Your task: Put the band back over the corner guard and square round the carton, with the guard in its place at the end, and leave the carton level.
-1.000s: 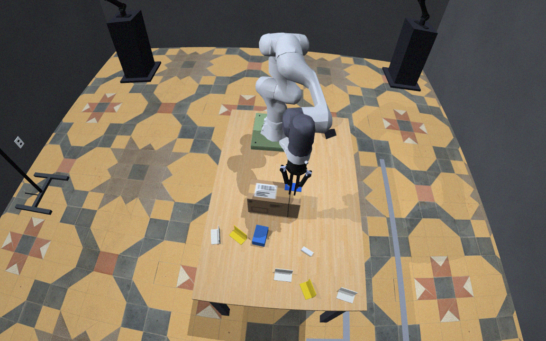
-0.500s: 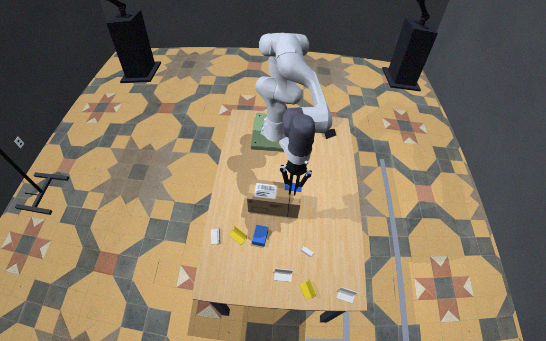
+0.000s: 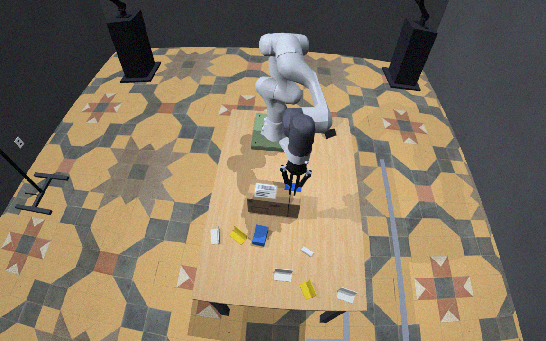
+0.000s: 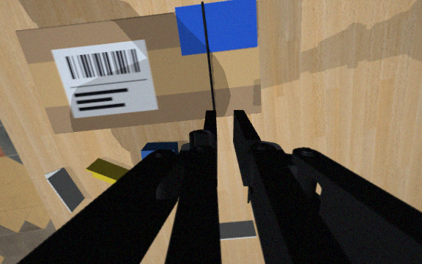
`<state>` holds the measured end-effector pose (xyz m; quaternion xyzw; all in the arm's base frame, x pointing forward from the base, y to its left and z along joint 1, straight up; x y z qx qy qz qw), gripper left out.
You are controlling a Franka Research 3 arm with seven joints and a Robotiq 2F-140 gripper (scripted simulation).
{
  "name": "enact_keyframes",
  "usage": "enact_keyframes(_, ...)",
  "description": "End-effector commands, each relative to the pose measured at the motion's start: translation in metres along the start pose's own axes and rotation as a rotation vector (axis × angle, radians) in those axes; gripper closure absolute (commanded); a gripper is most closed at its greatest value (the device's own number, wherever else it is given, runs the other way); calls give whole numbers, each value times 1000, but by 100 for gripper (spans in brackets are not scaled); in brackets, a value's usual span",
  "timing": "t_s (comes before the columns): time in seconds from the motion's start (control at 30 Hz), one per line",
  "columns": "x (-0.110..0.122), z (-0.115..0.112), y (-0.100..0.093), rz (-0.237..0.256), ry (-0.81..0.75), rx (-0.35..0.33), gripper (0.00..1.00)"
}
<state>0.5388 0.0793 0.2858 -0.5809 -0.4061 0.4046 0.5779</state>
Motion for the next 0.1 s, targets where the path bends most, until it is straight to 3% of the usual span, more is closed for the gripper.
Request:
enact_keyframes(0.0,-1,0,-1,-1,-1,0,82)
enact_keyframes(0.07,-1,0,-1,-1,-1,0,82)
Point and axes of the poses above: the point where the finger pads meet when closed, its own y axis out along the fingers, its own x axis across the jaws, z = x × y, the point moved 6 cm from there along -y, back along the fingers, and after that the axes turned 9 degrees about y, right-handed, at the moved point
